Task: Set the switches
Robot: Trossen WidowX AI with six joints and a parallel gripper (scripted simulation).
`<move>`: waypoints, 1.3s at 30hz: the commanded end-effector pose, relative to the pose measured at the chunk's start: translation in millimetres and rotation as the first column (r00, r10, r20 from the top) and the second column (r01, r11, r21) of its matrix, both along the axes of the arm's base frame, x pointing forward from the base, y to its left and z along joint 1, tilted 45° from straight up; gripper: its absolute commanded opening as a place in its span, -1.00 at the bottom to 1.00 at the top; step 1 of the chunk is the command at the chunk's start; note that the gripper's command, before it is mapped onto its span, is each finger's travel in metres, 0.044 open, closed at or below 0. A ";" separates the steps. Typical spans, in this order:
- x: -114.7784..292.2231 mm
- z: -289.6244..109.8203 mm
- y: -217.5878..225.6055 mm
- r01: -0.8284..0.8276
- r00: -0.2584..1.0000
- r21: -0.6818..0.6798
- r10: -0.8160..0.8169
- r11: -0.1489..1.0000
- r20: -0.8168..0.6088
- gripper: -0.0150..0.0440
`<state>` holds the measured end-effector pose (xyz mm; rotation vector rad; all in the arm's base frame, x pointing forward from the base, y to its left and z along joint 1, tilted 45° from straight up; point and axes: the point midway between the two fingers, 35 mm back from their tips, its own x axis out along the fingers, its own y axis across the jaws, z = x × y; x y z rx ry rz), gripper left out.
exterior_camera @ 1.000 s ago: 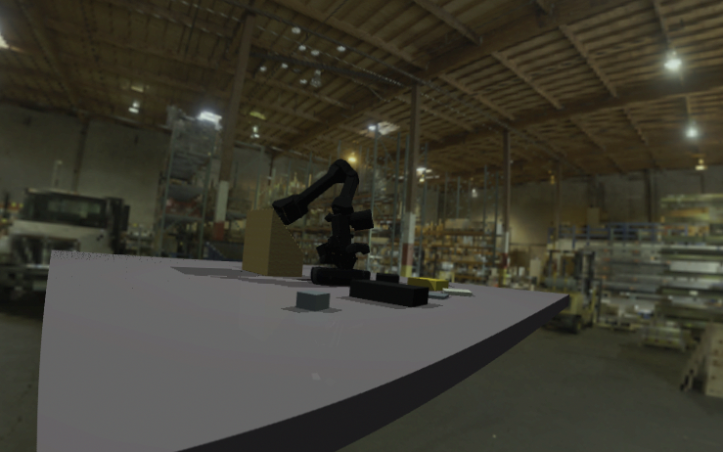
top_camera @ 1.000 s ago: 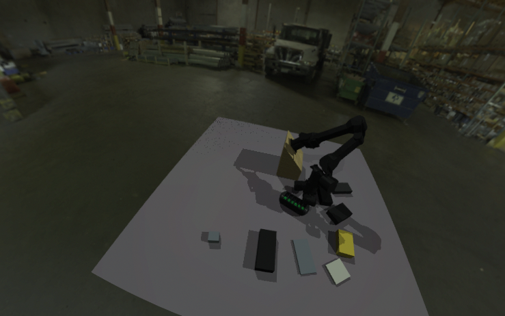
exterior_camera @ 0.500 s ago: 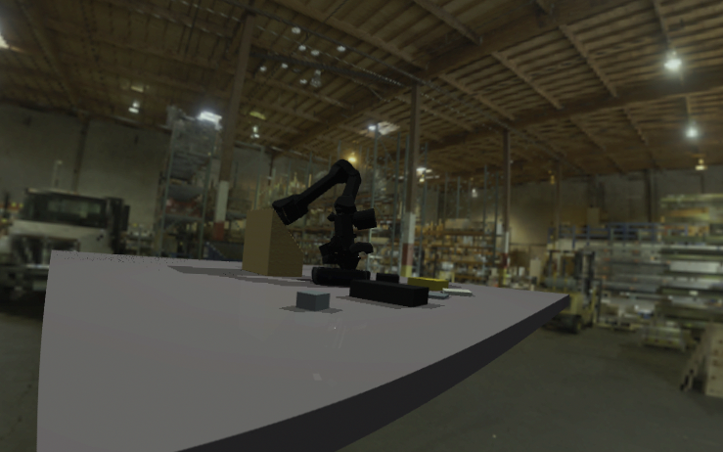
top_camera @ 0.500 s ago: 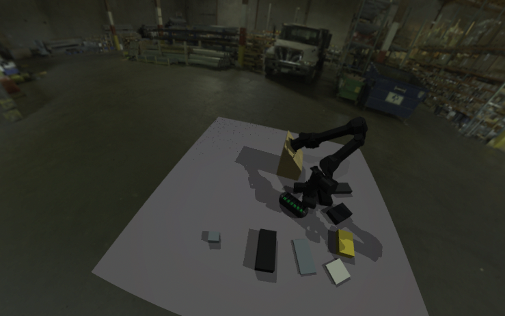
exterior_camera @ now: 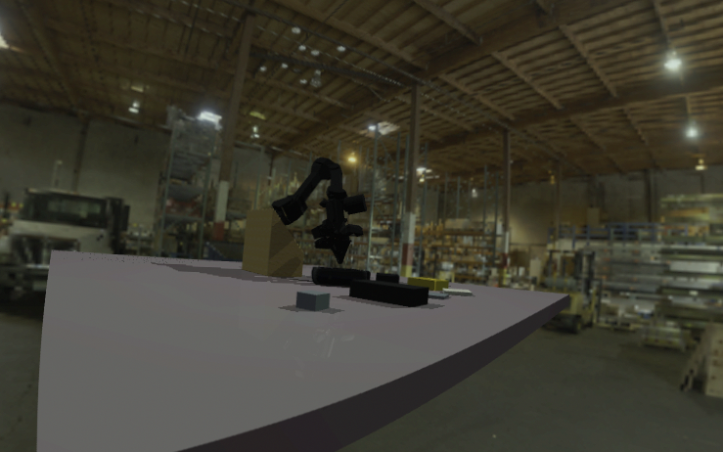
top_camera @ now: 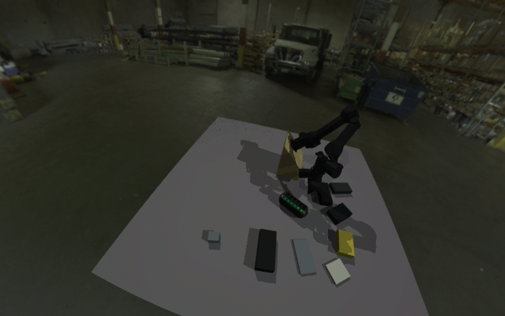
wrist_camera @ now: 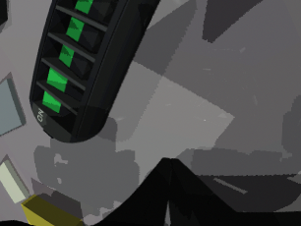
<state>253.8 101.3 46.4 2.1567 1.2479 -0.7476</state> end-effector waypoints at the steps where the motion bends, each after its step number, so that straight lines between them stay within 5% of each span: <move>1: -7.0 -0.8 -0.4 -0.005 1.000 0.003 0.005 1.000 -0.007 -0.49; 13: 41.1 -17.9 -31.8 -0.062 0.966 0.001 0.060 0.998 -0.251 -0.49; 25: 81.8 -56.6 -80.3 -0.085 0.870 0.140 0.142 0.987 -0.472 -0.49; 39: 95.5 -93.7 -118.2 -0.044 0.797 0.295 0.212 0.954 -0.566 -0.49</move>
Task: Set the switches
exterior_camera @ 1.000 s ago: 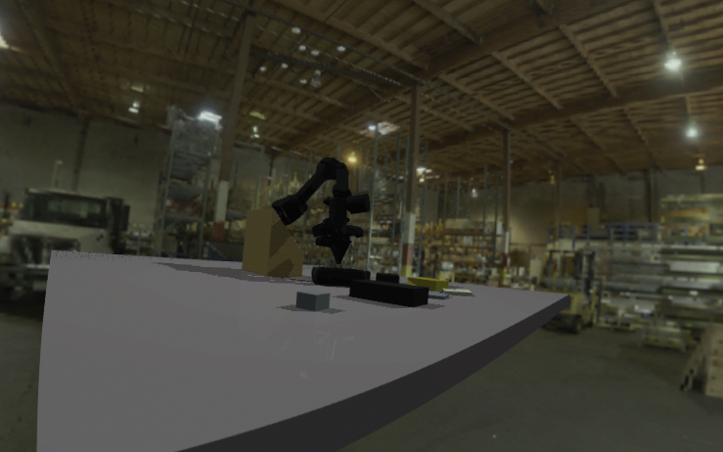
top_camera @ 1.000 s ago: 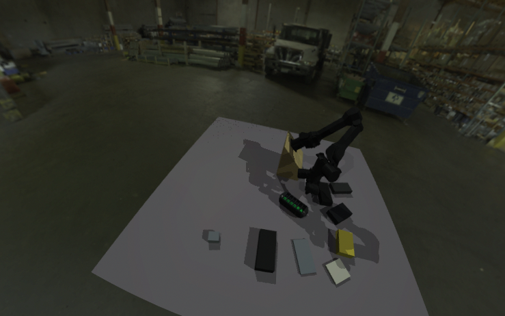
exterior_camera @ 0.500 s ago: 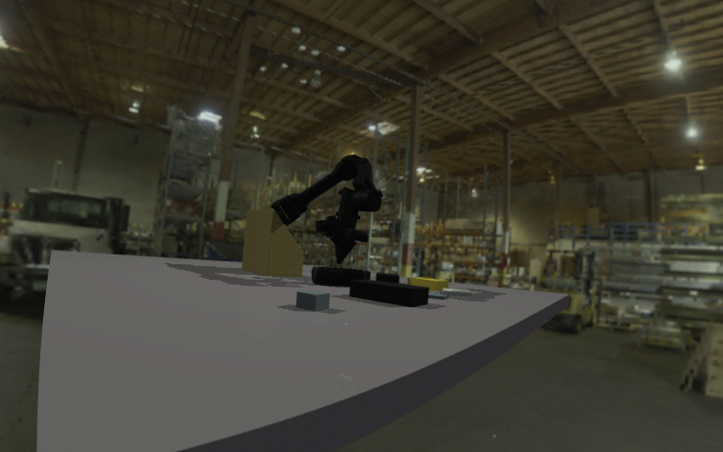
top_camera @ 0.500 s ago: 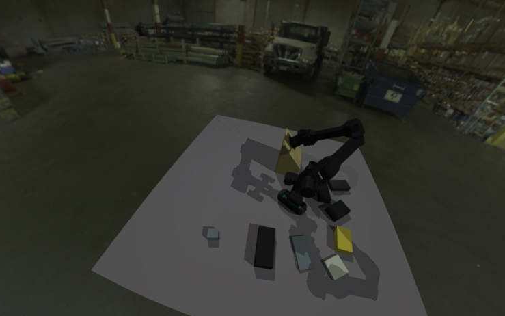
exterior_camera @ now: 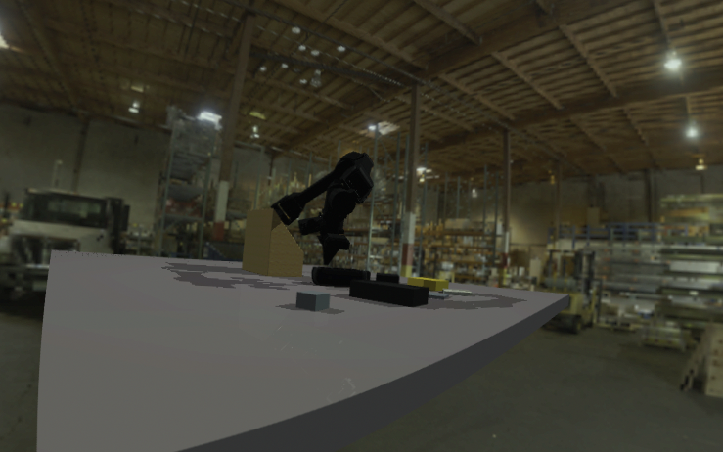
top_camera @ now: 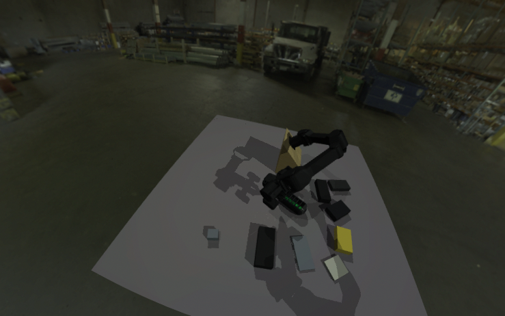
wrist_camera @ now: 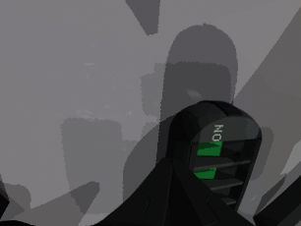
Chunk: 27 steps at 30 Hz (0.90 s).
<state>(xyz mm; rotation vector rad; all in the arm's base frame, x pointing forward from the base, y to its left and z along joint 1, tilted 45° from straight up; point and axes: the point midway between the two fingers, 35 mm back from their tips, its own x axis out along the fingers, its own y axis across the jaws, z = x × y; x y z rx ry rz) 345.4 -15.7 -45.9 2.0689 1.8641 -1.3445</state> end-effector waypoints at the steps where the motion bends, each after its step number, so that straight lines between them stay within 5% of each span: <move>1: 4.0 -1.4 -1.2 -0.004 1.000 0.022 0.004 1.000 -0.001 -0.49; 27: -45.5 48.5 24.0 0.172 0.976 -0.099 -0.156 0.980 0.150 -0.49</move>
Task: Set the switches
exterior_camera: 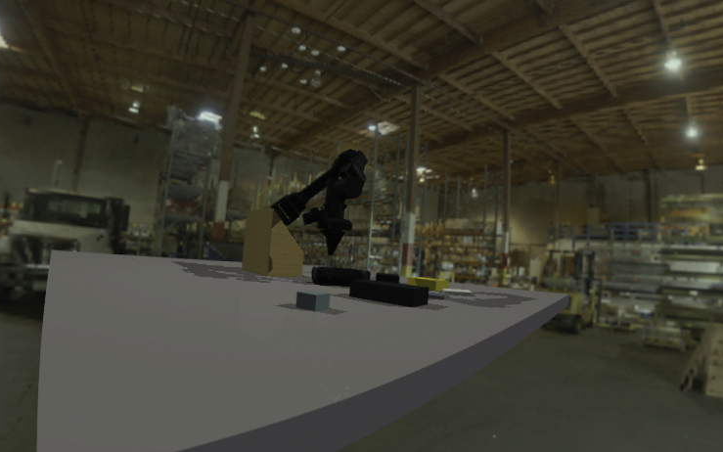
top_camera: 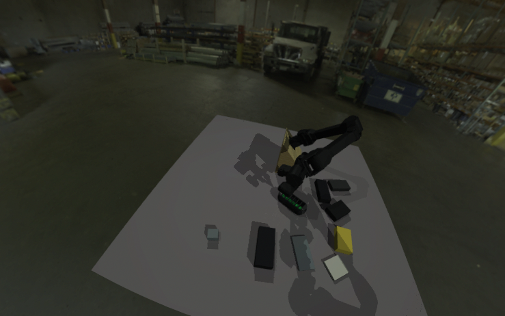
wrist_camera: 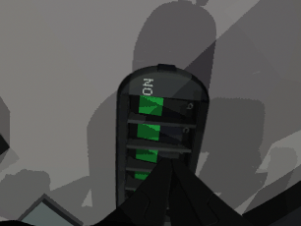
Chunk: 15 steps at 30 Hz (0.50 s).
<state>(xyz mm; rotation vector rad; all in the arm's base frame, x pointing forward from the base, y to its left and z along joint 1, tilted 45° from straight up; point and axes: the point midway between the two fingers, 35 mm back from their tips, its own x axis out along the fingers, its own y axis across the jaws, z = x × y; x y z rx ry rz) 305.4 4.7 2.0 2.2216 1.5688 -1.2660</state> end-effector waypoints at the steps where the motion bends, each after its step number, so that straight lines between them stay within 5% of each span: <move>1: -5.3 0.1 4.1 0.014 1.000 0.001 -0.014 1.000 0.004 -0.49; 15: -2.8 -14.8 20.2 0.024 1.000 -0.016 -0.023 1.000 0.012 -0.49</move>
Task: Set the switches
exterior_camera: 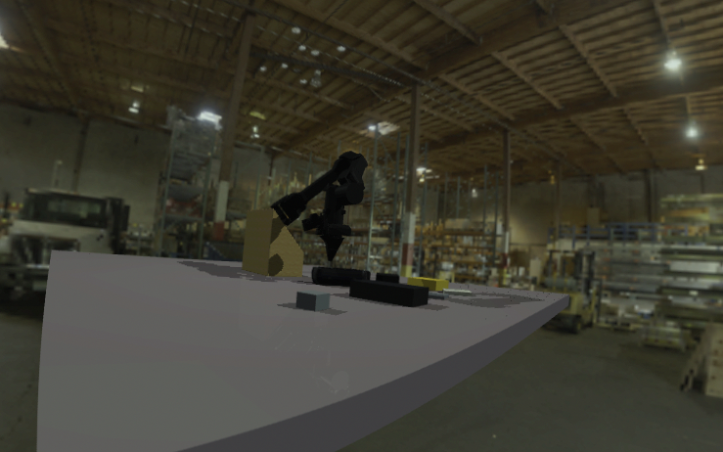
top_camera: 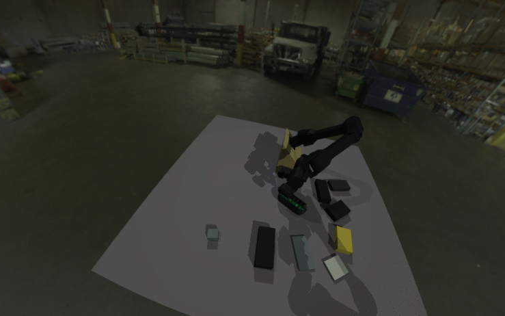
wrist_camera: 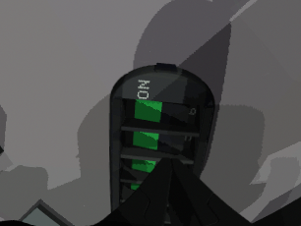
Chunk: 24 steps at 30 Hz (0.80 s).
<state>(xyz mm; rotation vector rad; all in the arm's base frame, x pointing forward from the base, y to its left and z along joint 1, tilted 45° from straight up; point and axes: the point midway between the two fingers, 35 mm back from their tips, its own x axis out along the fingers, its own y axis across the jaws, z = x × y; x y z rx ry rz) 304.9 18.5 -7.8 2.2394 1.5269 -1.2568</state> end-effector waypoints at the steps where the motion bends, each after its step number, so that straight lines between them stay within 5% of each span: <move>1: -2.2 -6.1 7.6 0.003 1.000 -0.001 -0.003 1.000 -0.006 -0.49; 24: -0.5 -18.9 22.3 0.009 1.000 -0.008 -0.009 1.000 0.000 -0.49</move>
